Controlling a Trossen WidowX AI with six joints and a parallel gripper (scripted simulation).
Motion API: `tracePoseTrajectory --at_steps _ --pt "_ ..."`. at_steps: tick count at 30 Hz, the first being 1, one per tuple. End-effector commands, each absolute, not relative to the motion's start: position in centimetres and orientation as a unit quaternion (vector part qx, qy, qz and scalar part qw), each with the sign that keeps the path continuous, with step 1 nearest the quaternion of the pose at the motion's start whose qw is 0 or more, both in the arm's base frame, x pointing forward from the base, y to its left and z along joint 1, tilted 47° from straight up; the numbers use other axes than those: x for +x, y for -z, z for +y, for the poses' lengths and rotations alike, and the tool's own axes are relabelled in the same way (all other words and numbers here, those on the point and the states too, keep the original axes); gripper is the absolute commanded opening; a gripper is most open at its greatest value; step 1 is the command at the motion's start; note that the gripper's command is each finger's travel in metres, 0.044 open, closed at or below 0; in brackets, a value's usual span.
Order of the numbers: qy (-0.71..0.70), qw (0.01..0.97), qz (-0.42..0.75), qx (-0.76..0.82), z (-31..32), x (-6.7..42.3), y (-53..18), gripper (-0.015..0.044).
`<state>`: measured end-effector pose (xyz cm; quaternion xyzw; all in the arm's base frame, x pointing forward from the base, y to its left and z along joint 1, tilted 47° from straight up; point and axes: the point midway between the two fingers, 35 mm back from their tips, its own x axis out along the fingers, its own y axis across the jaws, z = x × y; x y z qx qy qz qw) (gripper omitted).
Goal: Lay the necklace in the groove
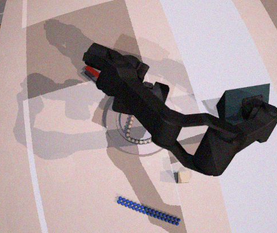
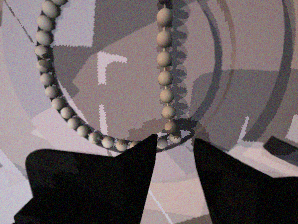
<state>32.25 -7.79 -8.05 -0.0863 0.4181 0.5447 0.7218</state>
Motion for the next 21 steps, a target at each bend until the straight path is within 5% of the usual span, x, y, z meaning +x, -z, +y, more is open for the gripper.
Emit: tracePoseTrajectory --at_steps 1,9,21 --pt "-0.545 0.722 0.418 -0.086 -7.82 32.27 8.0 0.0236" --pt "-0.545 0.722 0.419 -0.084 -7.88 32.19 7.9 0.044" --pt "-0.544 0.722 0.419 -0.085 -8.09 32.17 7.7 0.044"
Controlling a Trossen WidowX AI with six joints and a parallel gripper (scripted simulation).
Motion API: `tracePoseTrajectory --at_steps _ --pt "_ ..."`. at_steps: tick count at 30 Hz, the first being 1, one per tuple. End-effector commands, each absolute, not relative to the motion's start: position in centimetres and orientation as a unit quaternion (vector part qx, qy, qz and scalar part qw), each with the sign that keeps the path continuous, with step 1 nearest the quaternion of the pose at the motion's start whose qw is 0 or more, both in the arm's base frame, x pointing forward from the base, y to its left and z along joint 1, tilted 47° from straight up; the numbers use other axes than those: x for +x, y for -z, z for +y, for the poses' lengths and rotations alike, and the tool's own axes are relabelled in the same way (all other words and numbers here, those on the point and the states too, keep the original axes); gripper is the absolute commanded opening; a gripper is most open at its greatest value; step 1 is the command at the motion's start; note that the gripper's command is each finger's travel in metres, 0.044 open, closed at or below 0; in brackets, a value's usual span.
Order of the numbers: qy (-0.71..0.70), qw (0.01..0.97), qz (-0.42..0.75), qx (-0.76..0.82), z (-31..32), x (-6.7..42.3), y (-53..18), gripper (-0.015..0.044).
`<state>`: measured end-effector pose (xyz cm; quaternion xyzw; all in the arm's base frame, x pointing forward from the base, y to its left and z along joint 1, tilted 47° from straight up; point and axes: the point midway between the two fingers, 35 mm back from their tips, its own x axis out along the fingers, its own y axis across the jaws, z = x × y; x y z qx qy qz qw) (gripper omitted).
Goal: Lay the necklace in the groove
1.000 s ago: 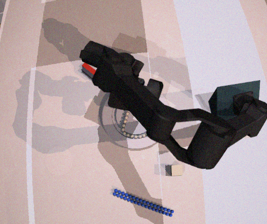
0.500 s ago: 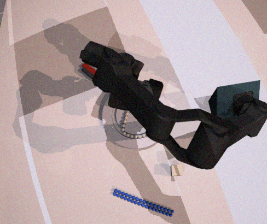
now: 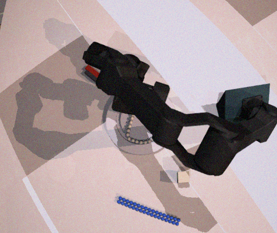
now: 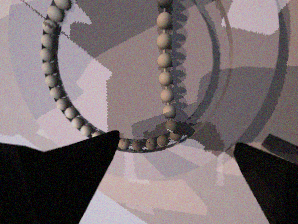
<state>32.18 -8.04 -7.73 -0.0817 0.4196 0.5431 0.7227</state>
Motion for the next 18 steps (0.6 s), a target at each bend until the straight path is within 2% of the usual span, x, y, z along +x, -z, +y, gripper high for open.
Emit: tracePoseTrajectory --at_steps 1,8,18 --pt "-0.544 0.722 0.419 -0.085 -8.1 32.2 7.7 0.044" --pt "-0.544 0.722 0.419 -0.085 -8.1 32.2 7.7 0.044" --pt "-0.594 0.705 0.345 -0.178 -5.6 34.8 2.0 0.0178"
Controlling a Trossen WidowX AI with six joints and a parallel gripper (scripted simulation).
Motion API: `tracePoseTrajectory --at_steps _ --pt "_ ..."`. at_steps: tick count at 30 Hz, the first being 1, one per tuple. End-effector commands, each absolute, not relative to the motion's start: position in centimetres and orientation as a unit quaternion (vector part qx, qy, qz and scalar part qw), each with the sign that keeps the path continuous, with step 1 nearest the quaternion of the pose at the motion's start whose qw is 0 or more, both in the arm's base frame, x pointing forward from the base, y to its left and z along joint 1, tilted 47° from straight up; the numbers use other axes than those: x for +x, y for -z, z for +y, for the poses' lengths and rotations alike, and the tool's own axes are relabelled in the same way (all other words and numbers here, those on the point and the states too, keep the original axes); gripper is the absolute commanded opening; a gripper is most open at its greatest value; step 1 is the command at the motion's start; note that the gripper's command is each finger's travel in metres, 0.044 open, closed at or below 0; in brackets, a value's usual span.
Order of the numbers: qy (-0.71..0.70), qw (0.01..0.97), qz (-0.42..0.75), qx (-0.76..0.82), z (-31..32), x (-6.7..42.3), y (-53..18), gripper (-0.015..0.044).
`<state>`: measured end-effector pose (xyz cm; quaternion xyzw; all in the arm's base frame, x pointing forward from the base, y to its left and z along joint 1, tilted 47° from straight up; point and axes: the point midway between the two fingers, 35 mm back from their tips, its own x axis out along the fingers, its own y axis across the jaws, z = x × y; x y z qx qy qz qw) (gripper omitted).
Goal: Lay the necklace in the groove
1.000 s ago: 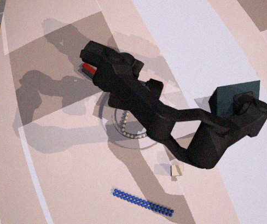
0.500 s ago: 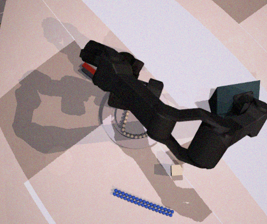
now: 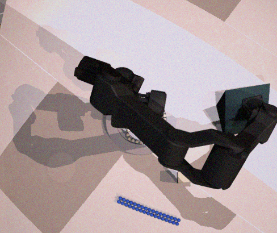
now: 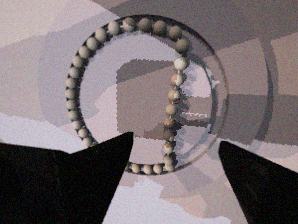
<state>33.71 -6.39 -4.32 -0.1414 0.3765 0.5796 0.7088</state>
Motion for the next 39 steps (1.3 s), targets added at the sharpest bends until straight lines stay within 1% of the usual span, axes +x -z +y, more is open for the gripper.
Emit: tracePoseTrajectory --at_steps 1,2,3,6,10,39 --pt "-0.599 0.702 0.335 -0.188 -5.2 35.0 1.3 0.0151" --pt "-0.604 0.699 0.326 -0.199 -4.8 35.3 0.6 0.0125" --pt "-0.609 0.696 0.316 -0.209 -4.5 35.5 -0.1 0.012" --pt "-0.621 0.688 0.293 -0.234 -3.6 35.9 -1.8 0.012" --pt "-0.622 0.688 0.292 -0.235 -3.5 35.9 -1.9 0.012" --pt "-0.622 0.688 0.291 -0.235 -0.7 36.1 0.8 0.012"
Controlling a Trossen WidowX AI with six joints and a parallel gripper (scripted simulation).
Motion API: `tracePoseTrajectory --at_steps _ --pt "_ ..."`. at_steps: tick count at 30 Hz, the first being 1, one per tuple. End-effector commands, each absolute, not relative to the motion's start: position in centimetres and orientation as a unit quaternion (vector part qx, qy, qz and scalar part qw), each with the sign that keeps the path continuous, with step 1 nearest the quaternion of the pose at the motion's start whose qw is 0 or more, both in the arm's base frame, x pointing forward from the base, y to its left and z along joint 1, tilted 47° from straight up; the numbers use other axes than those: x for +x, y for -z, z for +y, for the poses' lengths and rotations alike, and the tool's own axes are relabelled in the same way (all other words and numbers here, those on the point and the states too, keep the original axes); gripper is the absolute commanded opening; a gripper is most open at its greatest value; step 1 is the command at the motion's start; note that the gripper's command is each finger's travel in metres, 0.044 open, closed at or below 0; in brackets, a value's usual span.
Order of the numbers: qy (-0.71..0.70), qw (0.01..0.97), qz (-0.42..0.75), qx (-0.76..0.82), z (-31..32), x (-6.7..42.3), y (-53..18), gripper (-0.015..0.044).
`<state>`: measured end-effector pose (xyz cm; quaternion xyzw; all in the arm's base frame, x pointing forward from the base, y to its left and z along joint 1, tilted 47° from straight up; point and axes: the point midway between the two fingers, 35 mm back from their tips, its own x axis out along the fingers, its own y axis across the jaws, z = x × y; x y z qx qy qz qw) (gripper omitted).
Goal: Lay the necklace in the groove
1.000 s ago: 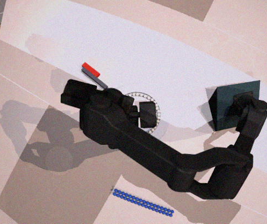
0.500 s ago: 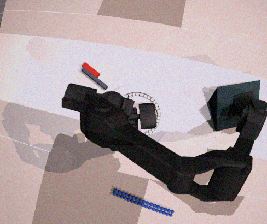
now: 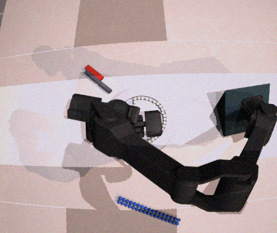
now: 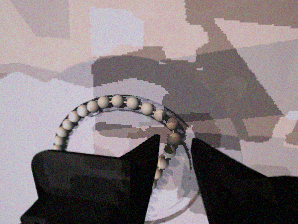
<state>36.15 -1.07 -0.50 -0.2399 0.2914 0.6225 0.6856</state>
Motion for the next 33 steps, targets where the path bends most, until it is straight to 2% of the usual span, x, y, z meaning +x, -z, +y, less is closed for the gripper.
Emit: tracePoseTrajectory --at_steps 1,2,7,33 --pt "-0.622 0.688 0.291 -0.235 -0.61 36.13 0.82 0.012" --pt "-0.622 0.688 0.291 -0.235 -0.59 36.13 0.84 0.012" --pt "-0.623 0.685 0.291 -0.239 -0.84 36.14 0.67 0.0" --pt "-0.623 0.685 0.291 -0.239 -0.84 36.14 0.67 0.0"
